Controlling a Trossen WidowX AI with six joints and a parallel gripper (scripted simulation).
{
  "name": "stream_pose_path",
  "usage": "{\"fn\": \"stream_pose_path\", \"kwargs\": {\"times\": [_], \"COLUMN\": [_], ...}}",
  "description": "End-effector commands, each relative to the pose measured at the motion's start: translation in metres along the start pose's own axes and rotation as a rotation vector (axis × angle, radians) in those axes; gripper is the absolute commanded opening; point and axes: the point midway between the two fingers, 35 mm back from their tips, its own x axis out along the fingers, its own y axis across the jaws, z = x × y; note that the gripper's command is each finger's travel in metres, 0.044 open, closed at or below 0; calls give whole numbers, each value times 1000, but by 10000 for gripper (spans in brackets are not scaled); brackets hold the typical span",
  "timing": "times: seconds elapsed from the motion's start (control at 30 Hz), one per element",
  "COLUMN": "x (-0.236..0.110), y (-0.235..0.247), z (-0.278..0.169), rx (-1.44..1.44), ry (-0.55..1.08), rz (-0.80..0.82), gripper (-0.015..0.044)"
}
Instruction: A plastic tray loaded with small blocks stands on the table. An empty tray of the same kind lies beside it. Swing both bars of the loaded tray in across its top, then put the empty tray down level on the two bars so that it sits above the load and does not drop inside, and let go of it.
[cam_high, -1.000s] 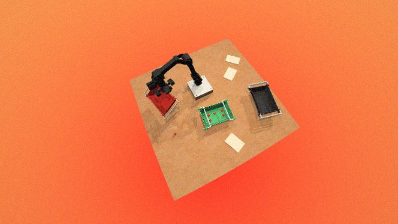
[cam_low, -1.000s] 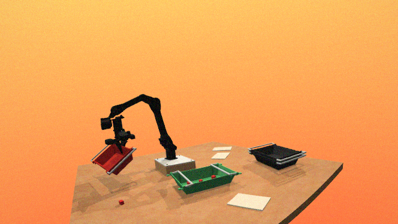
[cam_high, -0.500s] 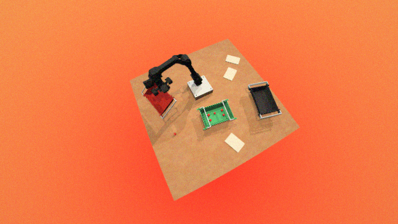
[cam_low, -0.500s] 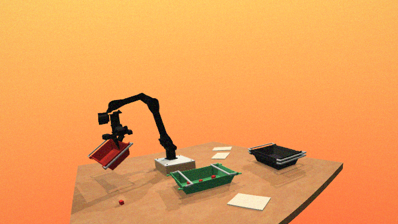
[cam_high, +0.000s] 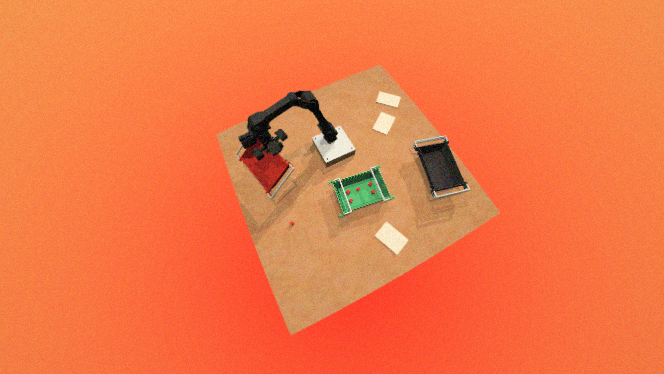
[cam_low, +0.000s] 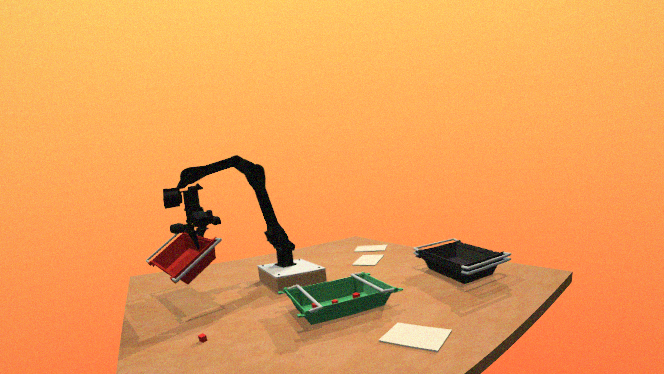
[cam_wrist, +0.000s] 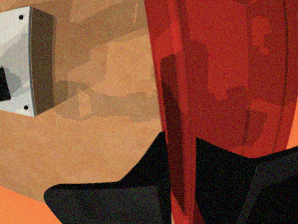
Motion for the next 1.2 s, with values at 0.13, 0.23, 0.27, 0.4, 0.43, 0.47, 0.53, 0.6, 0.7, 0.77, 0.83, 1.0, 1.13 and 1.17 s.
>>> {"fn": "stream_pose_path", "kwargs": {"times": [0.13, 0.23, 0.27, 0.4, 0.43, 0.47, 0.53, 0.6, 0.7, 0.77, 0.83, 1.0, 1.13, 1.17], "x": [-6, -7, -7, -7, -7, -7, -8, -8, -8, -8, -9, -9, -9, -10], "y": [-3, -4, -4, -7, -8, -8, -9, -10, -10, -11, -11, -10, -8, -8], "z": [0, 2, 6, 22, 26, 30, 38, 46, 59, 67, 75, 96, 112, 116], "rx": [3, -3, -11, -47, -57, -66, -84, -102, -130, -148, -166, -212, -249, -258], "ry": [3, 3, 3, 3, 3, 3, 3, 3, 2, 2, 2, 2, 1, 1], "rz": [-26, -27, -27, -29, -29, -29, -30, -31, -32, -32, -33, -34, -35, -36], "gripper": [0, 0, 0, 0, 0, 0, 0, 0, 0, 0, 0, 0, 0, 0]}}
